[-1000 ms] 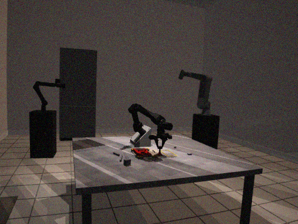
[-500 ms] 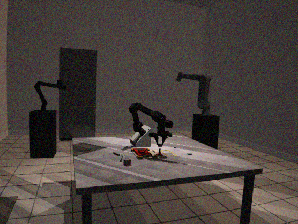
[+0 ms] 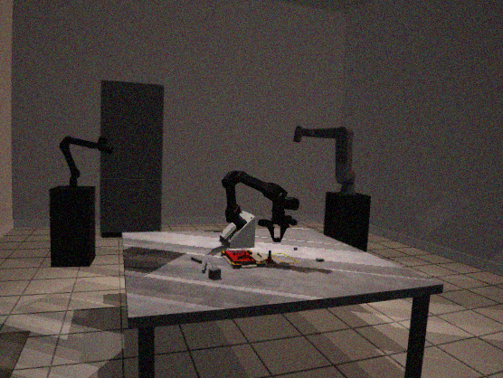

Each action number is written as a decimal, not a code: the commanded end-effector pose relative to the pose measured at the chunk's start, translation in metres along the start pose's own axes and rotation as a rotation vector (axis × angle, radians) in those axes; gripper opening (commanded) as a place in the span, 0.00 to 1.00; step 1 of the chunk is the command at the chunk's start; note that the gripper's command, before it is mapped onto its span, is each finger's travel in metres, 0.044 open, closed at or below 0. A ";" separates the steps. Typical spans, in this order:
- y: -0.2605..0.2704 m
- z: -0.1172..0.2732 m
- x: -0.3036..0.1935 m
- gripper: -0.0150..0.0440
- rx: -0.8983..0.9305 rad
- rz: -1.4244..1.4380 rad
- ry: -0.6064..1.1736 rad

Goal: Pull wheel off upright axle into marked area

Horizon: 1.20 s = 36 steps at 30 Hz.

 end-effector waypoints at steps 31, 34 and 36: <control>0.059 -0.057 -0.049 0.25 -0.005 -0.004 0.014; 0.059 -0.077 -0.050 0.25 -0.006 -0.004 0.014; 0.058 -0.090 -0.051 0.25 -0.007 -0.005 0.014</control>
Point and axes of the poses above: the point midway between the two fingers, 35 mm back from their tips, its own z axis back along the fingers, its own y axis across the jaws, x = y × z, the point moved 10 cm from there along z, back along the fingers, and after that the axes turned 6 degrees about -z, right-handed, at the moved point
